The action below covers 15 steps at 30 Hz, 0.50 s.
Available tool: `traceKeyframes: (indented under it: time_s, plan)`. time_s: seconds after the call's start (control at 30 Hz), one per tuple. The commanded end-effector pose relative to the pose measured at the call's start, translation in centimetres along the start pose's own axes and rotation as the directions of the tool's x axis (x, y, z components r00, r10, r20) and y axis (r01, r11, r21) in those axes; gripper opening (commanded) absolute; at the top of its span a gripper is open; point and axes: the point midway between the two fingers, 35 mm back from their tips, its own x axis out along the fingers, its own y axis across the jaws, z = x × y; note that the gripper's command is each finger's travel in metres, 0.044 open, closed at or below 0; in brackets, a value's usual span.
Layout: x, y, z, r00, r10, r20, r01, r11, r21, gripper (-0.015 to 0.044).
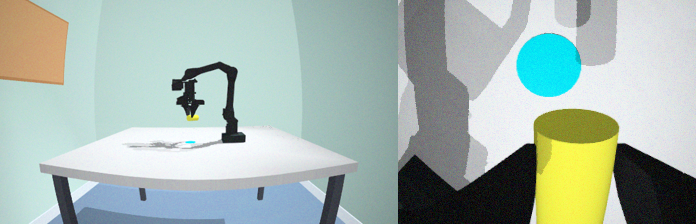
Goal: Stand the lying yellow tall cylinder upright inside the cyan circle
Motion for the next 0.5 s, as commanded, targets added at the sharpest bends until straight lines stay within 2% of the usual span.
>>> traceKeyframes:
  time_s: [0.0,0.47]
  plan:
    - [-0.34,0.69,0.79,1.0,-0.006,-0.001,0.006,1.0,0.003,0.0105]
    - [0.1,1.17,1.43,0.999,0.016,0.047,-0.017,1.0,0.022,0.0105]
